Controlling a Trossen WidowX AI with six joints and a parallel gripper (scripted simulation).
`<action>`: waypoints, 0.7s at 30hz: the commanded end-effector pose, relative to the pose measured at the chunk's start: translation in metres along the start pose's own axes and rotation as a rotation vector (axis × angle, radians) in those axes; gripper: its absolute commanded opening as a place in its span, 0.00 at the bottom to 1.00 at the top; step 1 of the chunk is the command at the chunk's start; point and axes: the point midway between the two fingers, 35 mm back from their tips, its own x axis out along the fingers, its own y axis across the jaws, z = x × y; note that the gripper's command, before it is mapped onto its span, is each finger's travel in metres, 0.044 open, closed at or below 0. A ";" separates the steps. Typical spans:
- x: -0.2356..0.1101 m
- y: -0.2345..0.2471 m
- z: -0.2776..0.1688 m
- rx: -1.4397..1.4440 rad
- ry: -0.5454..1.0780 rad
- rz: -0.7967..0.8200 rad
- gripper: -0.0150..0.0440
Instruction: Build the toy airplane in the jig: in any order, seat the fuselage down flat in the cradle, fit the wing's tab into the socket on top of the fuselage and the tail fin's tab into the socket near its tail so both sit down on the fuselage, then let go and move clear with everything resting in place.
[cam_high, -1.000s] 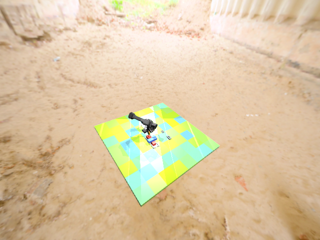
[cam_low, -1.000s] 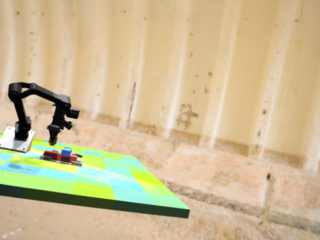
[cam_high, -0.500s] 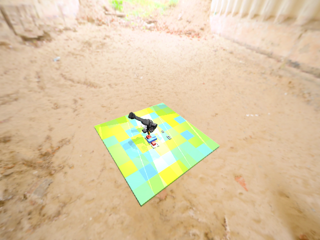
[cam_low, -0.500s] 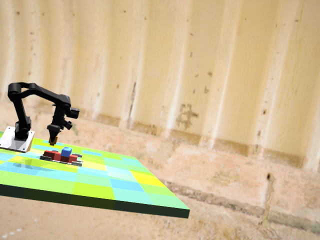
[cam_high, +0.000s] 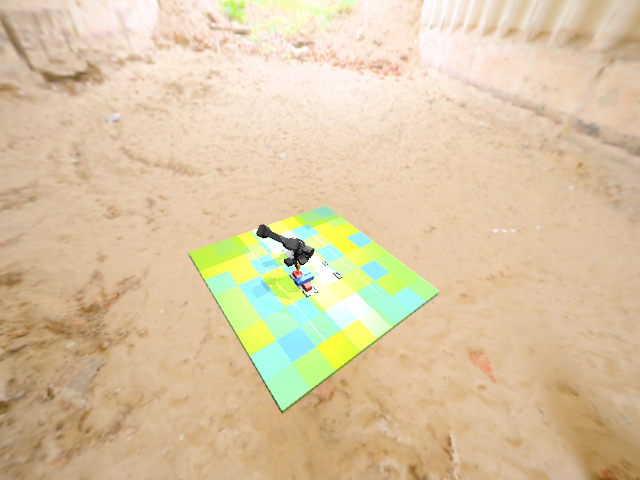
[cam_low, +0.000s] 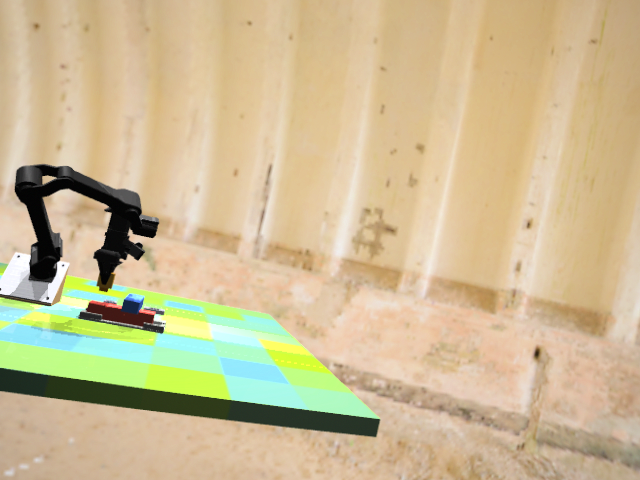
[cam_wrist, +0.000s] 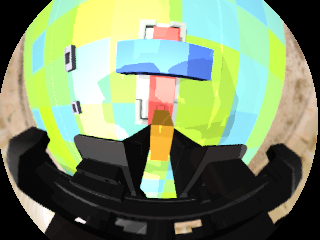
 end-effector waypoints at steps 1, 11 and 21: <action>0.004 -0.001 0.001 0.002 -0.006 -0.001 0.36; 0.020 -0.001 0.001 0.002 -0.007 0.000 0.36; 0.036 -0.002 0.000 0.002 -0.007 -0.003 0.36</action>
